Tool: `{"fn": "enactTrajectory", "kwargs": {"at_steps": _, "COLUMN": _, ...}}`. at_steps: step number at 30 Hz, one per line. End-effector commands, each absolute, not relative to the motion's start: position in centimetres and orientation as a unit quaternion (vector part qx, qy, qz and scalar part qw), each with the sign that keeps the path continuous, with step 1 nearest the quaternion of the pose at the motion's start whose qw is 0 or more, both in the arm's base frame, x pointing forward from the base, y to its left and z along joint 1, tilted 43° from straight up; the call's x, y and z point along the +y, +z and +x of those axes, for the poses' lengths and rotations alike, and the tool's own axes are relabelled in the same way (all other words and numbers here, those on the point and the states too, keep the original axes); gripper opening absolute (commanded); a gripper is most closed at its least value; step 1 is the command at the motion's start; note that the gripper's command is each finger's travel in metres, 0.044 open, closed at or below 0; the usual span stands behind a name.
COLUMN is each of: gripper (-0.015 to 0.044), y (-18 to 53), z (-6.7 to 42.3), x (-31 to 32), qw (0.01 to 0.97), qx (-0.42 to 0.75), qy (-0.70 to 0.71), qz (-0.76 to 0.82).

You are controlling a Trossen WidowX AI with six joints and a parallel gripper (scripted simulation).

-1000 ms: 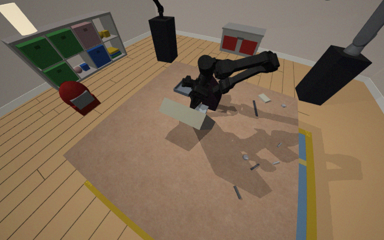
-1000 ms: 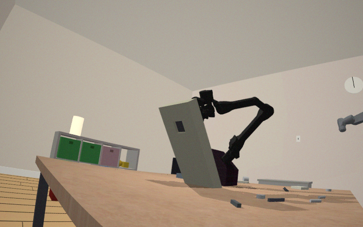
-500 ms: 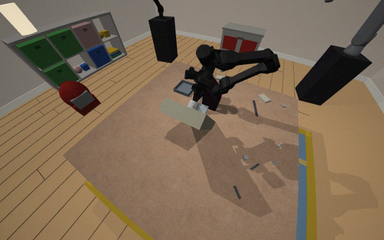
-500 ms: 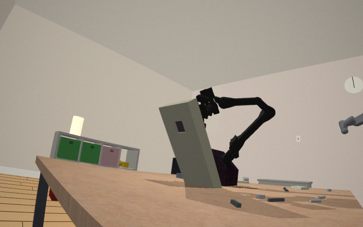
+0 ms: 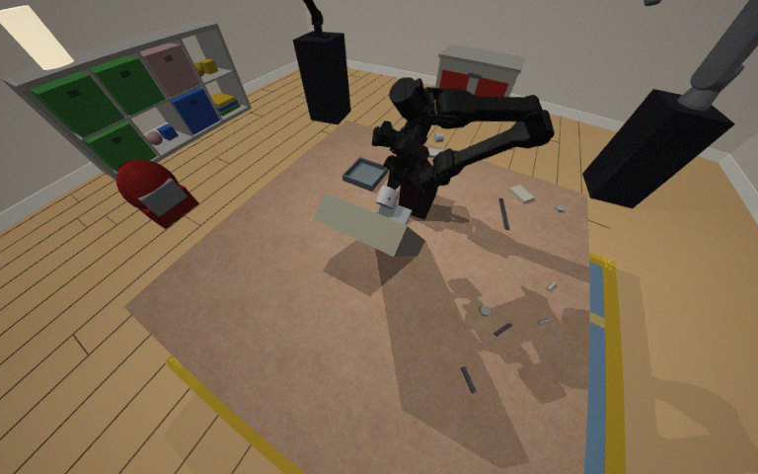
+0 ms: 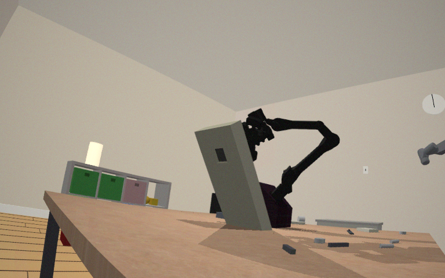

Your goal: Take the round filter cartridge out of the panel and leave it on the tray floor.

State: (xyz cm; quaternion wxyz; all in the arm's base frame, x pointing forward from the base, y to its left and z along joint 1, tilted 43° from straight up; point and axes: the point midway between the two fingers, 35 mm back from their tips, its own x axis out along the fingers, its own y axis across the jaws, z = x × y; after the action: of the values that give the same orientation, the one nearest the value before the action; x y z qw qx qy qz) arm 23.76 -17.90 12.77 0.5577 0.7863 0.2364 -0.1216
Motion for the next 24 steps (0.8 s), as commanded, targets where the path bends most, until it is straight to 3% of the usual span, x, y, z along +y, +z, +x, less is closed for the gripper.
{"fn": "enactTrajectory", "kwargs": {"at_steps": 1, "gripper": 0.0000, "y": 12.2, "z": 23.3, "x": -17.2, "qw": 0.560, "qx": 0.235, "qy": -0.119, "qz": 0.786}}
{"fn": "enactTrajectory", "kwargs": {"at_steps": 18, "gripper": 0.0000, "y": 8.6, "z": 21.2, "x": -13.3, "qw": 0.559, "qx": 0.235, "qy": -0.119, "qz": 0.786}}
{"fn": "enactTrajectory", "kwargs": {"at_steps": 22, "gripper": 0.0105, "y": 8.8, "z": 21.4, "x": -13.7, "qw": 0.554, "qx": 0.238, "qy": -0.123, "qz": 0.788}}
{"fn": "enactTrajectory", "kwargs": {"at_steps": 24, "gripper": 0.0110, "y": 8.8, "z": 21.4, "x": -13.7, "qw": 0.554, "qx": 0.238, "qy": -0.123, "qz": 0.788}}
